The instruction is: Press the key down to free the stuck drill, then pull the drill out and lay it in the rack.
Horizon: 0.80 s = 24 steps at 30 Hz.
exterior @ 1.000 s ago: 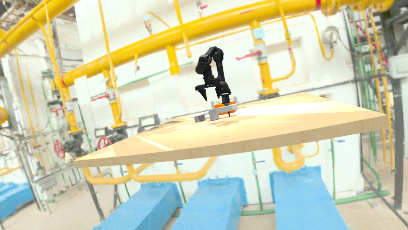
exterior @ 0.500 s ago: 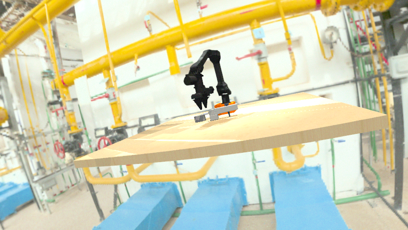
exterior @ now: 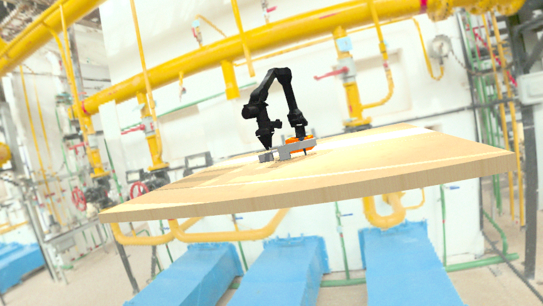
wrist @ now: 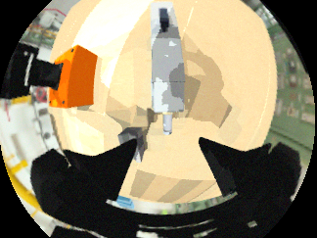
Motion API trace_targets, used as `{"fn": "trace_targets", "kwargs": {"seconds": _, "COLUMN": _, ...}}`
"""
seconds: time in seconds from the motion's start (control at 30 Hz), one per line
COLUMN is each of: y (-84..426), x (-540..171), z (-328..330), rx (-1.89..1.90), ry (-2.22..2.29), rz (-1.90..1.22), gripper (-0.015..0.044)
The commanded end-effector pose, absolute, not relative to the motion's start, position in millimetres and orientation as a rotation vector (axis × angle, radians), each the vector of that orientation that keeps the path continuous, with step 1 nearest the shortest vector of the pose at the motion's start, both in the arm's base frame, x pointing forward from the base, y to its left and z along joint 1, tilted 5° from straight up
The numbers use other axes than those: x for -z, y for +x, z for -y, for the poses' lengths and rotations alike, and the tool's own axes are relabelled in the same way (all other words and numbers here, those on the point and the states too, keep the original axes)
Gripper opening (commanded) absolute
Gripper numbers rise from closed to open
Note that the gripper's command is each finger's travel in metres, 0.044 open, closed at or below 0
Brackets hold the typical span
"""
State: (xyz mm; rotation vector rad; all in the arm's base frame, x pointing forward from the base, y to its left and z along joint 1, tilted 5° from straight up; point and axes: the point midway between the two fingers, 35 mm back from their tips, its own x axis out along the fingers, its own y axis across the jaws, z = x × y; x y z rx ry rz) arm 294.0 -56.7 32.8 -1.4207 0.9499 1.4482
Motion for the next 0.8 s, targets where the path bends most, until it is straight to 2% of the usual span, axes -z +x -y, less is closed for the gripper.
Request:
{"fn": "trace_targets", "kwargs": {"seconds": 0.0, "y": 294, "x": -32, "z": 56, "rx": -1.453, "ry": -1.421, "rz": -0.942, "gripper": 0.044}}
{"fn": "trace_targets", "kwargs": {"seconds": 0.77, "y": 292, "x": 3, "z": 44, "rx": -1.453, "ry": -1.42, "rz": -0.941, "gripper": 0.044}}
